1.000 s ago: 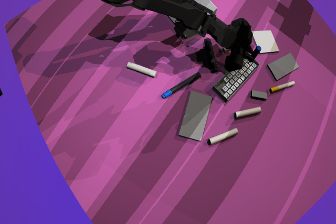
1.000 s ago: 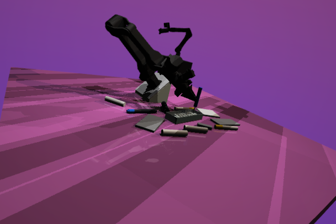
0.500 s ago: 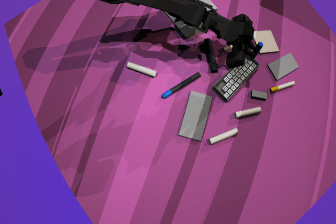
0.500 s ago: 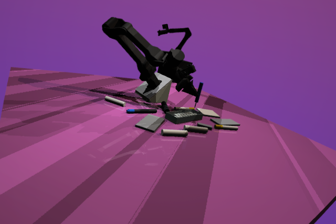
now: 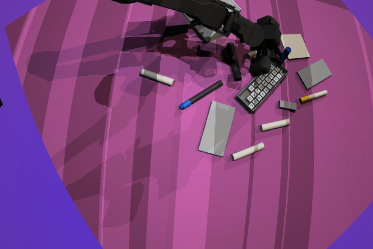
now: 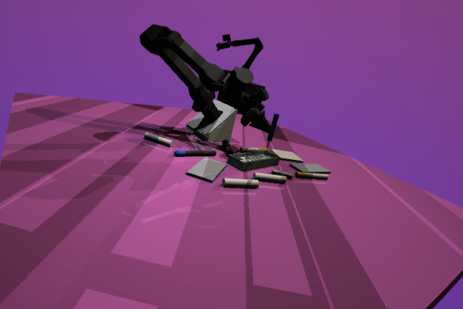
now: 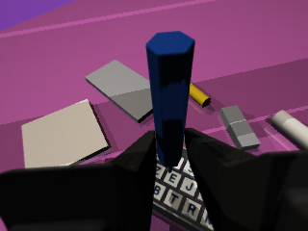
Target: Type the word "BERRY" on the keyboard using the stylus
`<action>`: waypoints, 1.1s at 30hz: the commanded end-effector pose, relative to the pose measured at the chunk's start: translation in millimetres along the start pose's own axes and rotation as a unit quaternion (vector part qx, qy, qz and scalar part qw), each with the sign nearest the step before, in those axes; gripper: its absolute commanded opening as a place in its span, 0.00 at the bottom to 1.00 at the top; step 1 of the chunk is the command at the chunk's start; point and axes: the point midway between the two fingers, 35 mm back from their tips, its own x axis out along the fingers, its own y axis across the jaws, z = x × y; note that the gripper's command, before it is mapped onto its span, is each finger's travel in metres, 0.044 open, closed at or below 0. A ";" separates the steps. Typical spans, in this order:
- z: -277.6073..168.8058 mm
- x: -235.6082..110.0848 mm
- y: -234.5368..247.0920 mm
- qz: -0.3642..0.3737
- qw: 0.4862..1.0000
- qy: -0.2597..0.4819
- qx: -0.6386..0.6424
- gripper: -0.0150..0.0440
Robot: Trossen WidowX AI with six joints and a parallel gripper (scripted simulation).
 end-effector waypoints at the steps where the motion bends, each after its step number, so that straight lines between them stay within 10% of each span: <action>1: 0.1 -6.3 -4.9 -0.002 1.000 -0.005 -0.001 0.25; 33: -25.6 -15.5 -14.9 -0.005 1.000 -0.006 0.000 0.30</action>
